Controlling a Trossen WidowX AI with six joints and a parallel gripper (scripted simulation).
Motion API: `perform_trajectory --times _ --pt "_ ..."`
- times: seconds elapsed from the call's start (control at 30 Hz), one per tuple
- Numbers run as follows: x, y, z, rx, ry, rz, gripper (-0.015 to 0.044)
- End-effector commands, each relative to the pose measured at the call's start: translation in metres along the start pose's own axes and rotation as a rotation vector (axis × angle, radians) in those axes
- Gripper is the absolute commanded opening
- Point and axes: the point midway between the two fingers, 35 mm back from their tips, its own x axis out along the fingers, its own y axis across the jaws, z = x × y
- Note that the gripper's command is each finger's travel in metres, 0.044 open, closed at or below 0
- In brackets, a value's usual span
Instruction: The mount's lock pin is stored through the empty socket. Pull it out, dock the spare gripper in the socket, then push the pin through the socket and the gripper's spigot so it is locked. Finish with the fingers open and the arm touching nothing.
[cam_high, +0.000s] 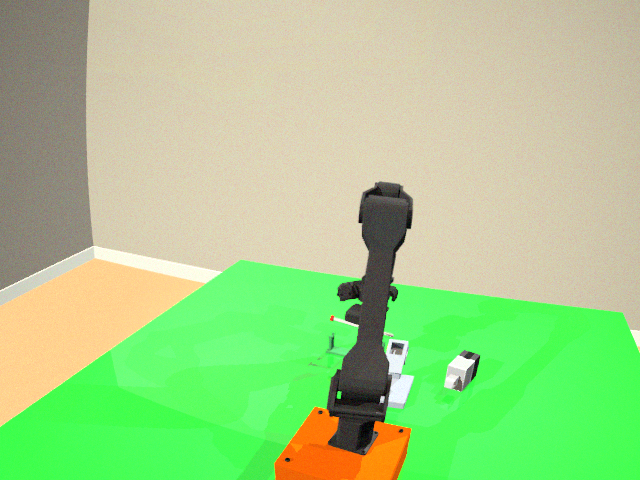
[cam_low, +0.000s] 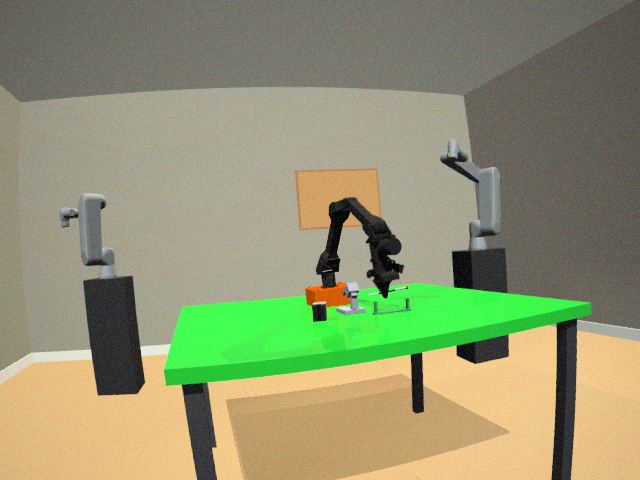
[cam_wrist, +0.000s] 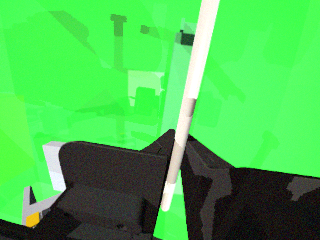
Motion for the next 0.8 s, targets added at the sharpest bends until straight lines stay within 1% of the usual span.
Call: perform_trajectory --times 0.0,0.77 --pt "0.006 0.001 -0.002 -0.007 0.003 0.004 0.0000" --pt "0.037 0.001 -0.005 -0.008 0.000 -0.001 0.0000"
